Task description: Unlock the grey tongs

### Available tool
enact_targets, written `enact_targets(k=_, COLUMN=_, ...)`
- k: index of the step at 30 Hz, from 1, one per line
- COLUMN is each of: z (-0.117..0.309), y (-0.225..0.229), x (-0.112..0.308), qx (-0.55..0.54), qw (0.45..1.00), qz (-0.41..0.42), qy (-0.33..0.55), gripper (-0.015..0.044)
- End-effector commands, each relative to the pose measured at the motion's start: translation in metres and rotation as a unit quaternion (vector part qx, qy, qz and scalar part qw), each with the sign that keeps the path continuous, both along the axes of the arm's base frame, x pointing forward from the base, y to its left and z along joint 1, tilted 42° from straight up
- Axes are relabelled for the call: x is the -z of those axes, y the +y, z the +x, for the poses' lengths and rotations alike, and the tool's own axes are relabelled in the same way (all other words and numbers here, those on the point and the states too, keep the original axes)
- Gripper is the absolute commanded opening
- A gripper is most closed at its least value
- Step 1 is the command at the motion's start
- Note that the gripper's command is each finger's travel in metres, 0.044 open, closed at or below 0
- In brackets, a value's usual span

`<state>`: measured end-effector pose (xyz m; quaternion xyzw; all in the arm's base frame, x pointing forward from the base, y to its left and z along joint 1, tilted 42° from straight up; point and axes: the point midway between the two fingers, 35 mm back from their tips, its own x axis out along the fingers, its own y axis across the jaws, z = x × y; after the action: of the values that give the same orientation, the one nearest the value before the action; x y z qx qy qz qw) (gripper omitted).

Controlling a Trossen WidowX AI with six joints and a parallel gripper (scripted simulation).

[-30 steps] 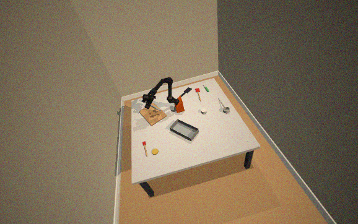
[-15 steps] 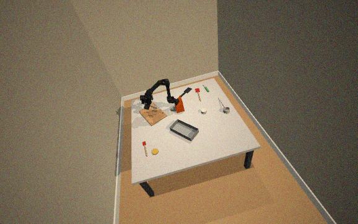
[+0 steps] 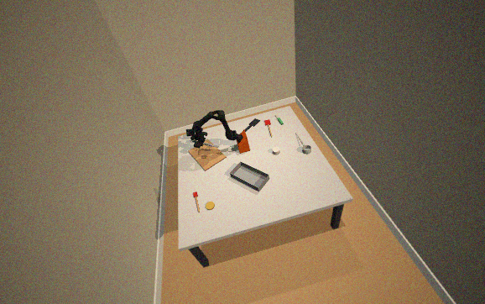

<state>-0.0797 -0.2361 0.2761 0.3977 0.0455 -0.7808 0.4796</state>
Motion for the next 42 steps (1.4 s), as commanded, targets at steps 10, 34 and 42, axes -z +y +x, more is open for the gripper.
enact_targets(k=10, z=-0.005, y=-0.002, x=-0.002, qx=-0.008, qw=0.997, qz=0.025, qy=-0.071, gripper=-0.0150)
enact_targets(k=34, z=-0.010, y=-0.023, x=0.019, qx=-0.008, qw=0.997, qz=0.025, qy=-0.071, gripper=-0.0150)
enact_targets(k=42, z=-0.011, y=-0.032, x=0.028, qx=-0.007, qw=0.997, qz=0.025, qy=-0.071, gripper=-0.0150)
